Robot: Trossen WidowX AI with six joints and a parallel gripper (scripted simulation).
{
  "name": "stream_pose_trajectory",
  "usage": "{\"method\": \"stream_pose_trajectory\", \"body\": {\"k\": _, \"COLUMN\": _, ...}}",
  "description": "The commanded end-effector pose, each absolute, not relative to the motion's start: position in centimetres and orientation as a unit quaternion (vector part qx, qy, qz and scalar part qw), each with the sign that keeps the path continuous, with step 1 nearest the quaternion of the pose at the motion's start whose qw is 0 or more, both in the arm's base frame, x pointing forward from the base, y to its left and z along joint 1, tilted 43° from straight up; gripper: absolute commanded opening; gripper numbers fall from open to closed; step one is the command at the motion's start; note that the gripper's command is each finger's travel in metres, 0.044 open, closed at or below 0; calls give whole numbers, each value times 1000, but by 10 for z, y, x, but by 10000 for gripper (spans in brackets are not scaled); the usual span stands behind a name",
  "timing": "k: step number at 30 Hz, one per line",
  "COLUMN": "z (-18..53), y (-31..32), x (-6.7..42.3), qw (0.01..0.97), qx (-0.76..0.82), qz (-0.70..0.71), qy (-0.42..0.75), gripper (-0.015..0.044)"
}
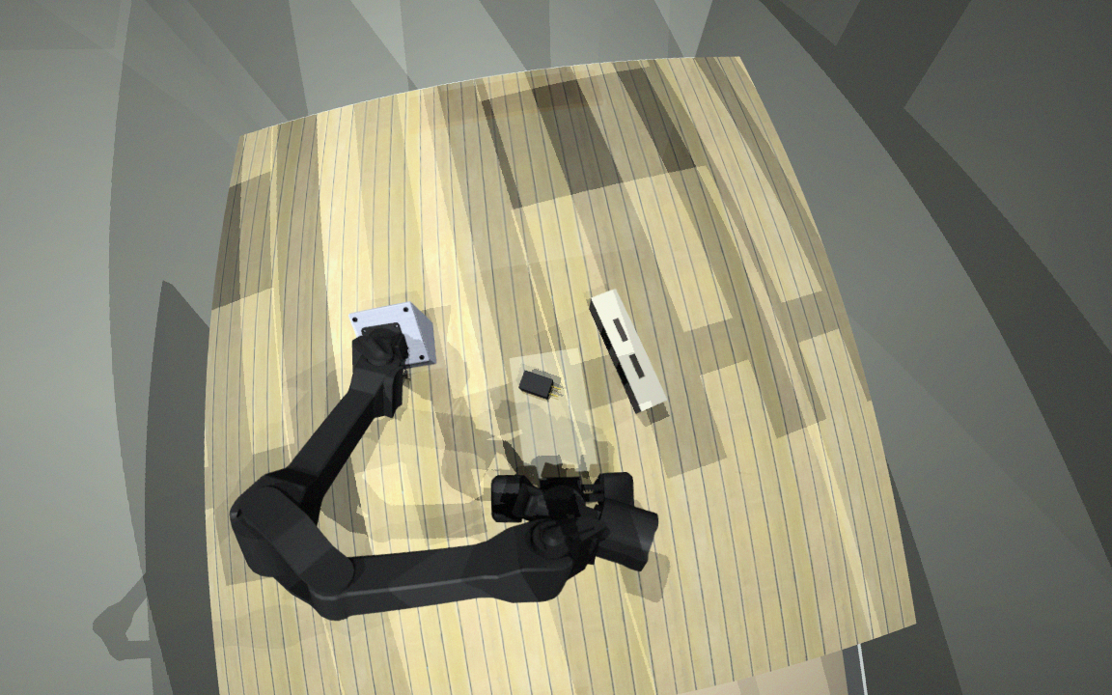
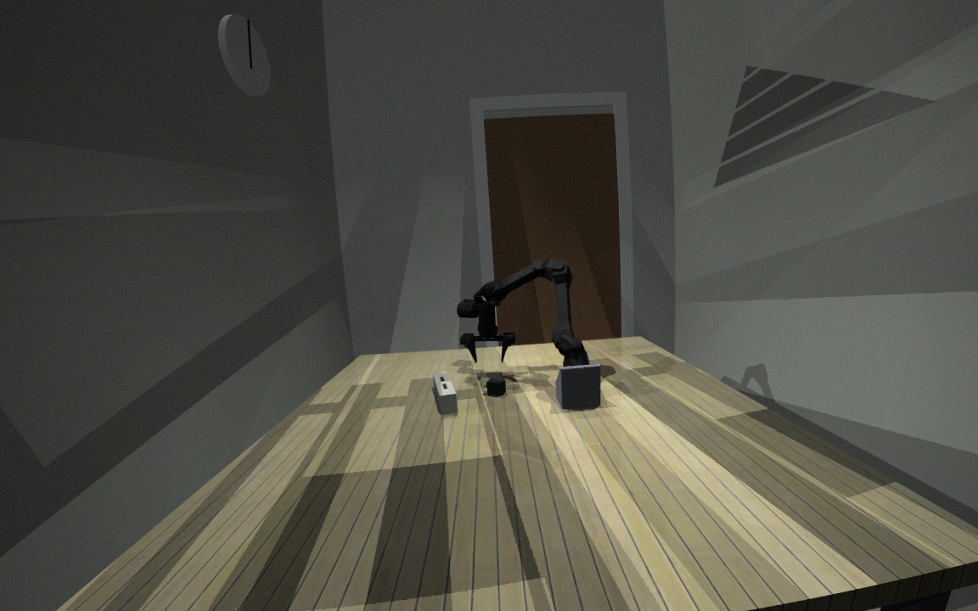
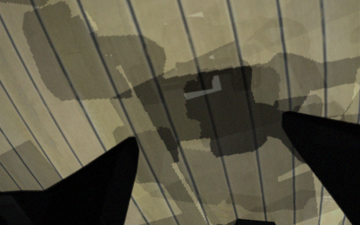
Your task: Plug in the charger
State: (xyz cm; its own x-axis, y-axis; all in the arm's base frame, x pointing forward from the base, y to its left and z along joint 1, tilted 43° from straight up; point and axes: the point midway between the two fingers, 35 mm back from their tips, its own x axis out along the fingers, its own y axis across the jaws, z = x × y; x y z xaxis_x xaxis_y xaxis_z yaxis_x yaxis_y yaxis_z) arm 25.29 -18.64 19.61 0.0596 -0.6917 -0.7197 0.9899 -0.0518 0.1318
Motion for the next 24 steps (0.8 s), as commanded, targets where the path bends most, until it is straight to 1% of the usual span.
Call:
{"method": "stream_pose_trajectory", "body": {"k": 1, "z": 182, "y": -172, "x": 256, "qw": 662, "qx": 296, "qz": -631, "qy": 274, "gripper": 440}}
{"method": "stream_pose_trajectory", "body": {"k": 24, "z": 125, "y": -93, "x": 257, "qw": 704, "qx": 94, "qz": -515, "qy": 480, "gripper": 440}}
